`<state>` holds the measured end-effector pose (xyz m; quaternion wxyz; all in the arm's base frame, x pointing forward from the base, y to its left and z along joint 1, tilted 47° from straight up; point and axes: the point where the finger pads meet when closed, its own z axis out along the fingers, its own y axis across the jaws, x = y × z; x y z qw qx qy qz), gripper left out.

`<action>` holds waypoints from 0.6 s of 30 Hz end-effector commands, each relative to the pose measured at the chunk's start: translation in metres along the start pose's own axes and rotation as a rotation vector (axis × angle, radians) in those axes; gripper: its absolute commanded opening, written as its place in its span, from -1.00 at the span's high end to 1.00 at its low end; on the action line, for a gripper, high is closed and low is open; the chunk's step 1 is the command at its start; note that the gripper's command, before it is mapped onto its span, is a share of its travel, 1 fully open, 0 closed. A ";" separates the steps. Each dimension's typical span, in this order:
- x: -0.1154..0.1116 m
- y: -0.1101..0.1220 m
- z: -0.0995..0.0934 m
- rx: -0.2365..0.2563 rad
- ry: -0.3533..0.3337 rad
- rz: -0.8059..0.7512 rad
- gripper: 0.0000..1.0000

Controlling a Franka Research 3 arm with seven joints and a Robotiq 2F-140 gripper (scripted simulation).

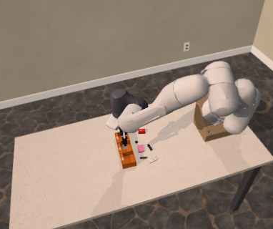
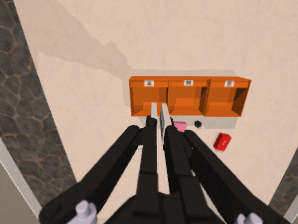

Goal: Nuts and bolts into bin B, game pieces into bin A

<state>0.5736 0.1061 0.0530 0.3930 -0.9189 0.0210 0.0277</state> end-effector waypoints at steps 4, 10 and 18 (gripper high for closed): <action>-0.006 -0.001 -0.047 0.007 -0.020 0.009 0.89; -0.005 -0.001 -0.066 0.007 -0.020 0.009 0.89; -0.005 -0.001 -0.066 0.007 -0.020 0.009 0.89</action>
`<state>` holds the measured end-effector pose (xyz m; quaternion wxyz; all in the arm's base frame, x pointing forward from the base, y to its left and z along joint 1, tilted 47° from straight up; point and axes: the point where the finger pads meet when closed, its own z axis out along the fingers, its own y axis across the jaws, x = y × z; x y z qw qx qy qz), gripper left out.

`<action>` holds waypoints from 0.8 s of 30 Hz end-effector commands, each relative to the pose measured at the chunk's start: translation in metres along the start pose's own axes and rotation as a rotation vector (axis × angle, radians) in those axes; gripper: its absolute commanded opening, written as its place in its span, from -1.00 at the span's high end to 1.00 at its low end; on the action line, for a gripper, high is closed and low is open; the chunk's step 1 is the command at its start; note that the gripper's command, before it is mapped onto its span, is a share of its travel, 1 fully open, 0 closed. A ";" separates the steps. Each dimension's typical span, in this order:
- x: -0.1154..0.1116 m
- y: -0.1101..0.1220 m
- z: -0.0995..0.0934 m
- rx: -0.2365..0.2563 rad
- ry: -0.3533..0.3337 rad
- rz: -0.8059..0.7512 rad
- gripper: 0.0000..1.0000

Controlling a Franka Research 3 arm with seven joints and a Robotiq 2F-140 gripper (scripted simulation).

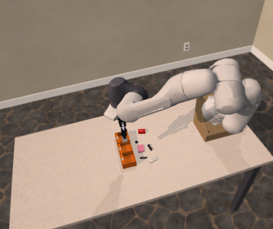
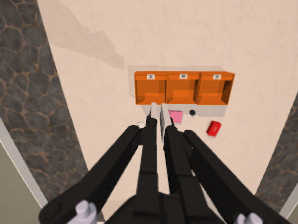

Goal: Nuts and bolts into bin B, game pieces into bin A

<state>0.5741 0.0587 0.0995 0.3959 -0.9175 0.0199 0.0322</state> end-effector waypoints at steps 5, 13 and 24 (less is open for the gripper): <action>-0.003 0.000 0.000 0.001 -0.011 0.007 0.89; -0.019 0.028 0.027 0.003 -0.012 -0.187 0.63; -0.048 0.079 0.074 0.021 -0.049 -0.289 0.63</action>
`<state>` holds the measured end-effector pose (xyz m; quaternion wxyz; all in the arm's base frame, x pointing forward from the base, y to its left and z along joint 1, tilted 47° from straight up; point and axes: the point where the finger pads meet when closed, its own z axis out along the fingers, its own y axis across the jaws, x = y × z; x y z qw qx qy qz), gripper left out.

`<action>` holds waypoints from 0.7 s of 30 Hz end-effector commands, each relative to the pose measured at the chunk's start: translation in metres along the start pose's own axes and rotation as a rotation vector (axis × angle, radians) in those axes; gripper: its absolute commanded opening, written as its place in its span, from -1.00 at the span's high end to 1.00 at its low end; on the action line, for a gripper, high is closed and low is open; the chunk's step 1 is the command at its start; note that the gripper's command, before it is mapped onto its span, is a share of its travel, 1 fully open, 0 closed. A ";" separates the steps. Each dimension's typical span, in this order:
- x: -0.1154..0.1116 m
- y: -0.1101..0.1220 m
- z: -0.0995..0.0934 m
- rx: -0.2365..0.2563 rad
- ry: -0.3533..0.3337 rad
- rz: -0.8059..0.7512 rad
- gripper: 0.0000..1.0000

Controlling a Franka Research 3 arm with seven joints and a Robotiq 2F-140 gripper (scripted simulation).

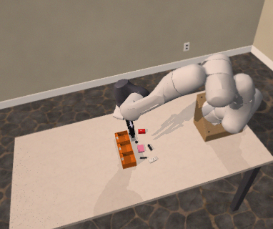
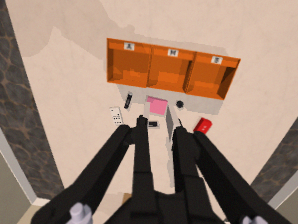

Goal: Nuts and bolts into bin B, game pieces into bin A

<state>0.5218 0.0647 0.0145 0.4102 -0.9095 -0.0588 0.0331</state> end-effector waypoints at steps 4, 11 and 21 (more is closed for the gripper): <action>-0.018 0.039 0.031 -0.007 0.003 -0.189 0.63; -0.033 0.063 0.052 0.012 -0.021 -0.262 0.63; -0.031 0.064 0.052 0.003 -0.013 -0.412 0.63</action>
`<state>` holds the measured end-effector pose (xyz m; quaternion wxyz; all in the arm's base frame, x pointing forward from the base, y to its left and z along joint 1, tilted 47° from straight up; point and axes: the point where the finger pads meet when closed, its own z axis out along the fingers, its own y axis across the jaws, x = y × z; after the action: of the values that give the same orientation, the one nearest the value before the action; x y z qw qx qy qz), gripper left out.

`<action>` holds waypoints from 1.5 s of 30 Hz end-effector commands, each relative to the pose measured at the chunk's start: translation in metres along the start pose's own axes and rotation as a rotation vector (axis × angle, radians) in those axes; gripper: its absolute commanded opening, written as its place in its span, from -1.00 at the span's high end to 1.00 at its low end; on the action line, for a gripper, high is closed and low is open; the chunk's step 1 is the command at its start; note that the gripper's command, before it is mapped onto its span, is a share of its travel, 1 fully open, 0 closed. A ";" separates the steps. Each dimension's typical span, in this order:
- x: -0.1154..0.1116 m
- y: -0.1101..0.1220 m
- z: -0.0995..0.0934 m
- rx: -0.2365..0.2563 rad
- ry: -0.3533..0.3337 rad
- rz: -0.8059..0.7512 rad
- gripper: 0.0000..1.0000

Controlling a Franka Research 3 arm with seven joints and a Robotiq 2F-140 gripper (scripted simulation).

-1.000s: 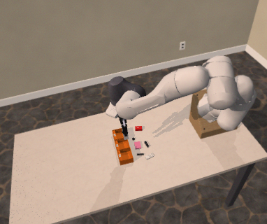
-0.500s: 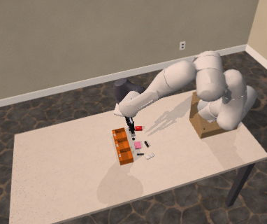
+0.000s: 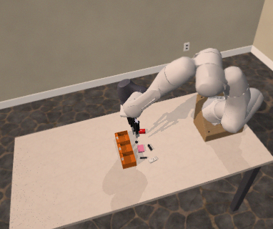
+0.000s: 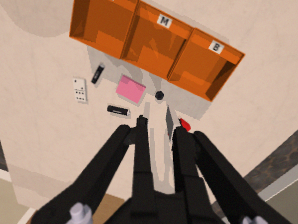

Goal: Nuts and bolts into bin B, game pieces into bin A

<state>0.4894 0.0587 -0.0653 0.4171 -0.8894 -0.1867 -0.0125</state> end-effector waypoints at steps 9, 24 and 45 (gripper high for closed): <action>0.000 0.002 0.000 -0.028 0.013 -0.277 0.63; 0.000 0.002 0.000 -0.054 0.028 -0.545 0.63; 0.000 0.001 0.000 -0.081 0.037 -0.745 0.63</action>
<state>0.4889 0.0572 -0.0668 0.3569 -0.7819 -0.4777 -0.1817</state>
